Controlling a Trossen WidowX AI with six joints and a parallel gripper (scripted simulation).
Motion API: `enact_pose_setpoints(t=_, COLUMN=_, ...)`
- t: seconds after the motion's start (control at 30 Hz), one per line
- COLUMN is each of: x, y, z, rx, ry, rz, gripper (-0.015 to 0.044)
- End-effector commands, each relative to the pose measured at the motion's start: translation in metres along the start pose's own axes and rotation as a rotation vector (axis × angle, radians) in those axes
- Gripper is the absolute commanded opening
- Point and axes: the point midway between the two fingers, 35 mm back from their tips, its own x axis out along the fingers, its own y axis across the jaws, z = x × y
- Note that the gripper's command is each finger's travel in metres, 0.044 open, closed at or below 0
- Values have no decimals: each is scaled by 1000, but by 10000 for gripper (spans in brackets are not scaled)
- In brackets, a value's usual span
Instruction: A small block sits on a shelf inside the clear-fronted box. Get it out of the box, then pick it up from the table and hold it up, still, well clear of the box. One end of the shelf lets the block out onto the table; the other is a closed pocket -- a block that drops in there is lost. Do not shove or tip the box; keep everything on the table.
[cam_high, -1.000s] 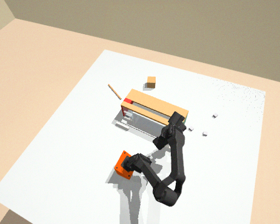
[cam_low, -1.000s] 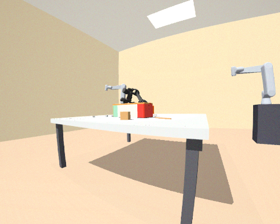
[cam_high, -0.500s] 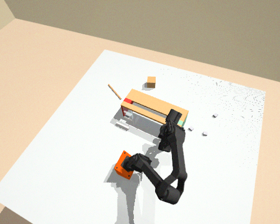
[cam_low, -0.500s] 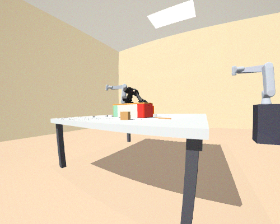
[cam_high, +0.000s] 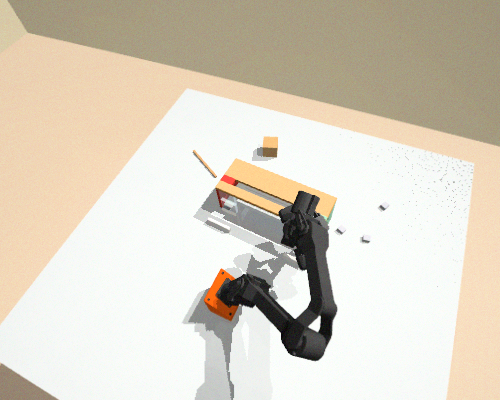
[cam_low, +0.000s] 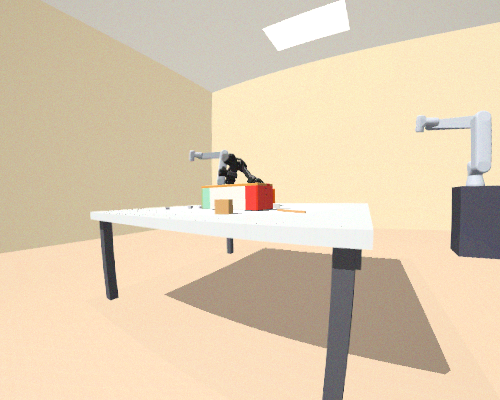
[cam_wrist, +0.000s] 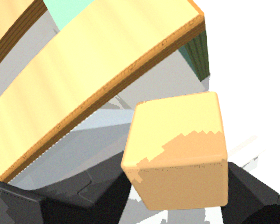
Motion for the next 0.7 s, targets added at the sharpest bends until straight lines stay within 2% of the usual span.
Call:
enact_pose_setpoints(t=0.0, x=-4, y=3, z=2, rx=-172, ry=-8, rz=-8, gripper=0)
enact_pose_setpoints(t=0.67, x=-17, y=8, z=1, rx=-1018, ry=-16, rz=-47, gripper=0)
